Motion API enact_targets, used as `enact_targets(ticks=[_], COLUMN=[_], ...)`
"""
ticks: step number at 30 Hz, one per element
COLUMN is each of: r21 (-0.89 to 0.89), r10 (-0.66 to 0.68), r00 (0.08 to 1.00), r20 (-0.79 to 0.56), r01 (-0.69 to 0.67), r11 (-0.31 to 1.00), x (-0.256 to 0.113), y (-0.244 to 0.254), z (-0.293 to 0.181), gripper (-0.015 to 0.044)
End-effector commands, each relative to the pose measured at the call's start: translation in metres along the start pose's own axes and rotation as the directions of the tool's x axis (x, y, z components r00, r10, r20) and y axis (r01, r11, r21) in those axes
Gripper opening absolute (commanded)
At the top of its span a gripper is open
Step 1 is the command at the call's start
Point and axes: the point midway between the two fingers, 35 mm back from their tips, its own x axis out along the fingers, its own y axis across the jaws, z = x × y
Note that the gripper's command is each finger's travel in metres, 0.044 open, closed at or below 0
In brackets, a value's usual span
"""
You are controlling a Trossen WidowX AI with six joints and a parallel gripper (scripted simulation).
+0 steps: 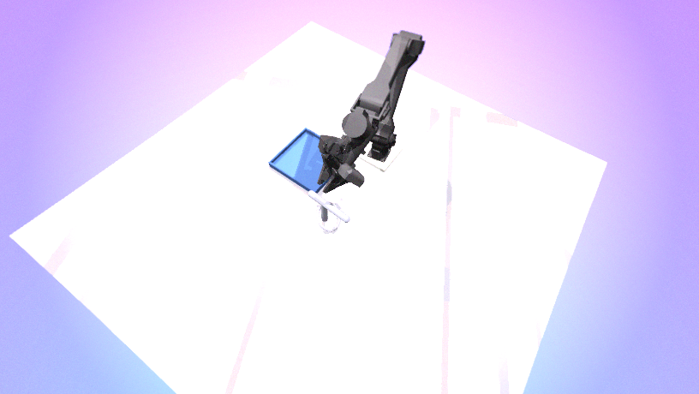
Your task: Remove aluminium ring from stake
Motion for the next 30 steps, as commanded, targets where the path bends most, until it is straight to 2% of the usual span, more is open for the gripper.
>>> enact_targets(ticks=[1, 13, 22, 30], r21=[-0.108, -0.354, -0.548, -0.575], r10=[-0.017, -0.039, -0.136, -0.152], r00=[0.998, 0.980, 0.930, 0.918], r20=[-0.067, -0.195, -0.342, -0.365], r01=[0.009, -0.034, -0.080, -0.094], r11=[0.994, 0.935, 0.832, 0.813], x=[0.004, 0.007, 0.008, 0.007], y=[-0.008, -0.022, -0.053, -0.058], z=[-0.020, -0.055, -0.099, -0.106], gripper=[0.0200, 0.0200, 0.0200, 0.0200])
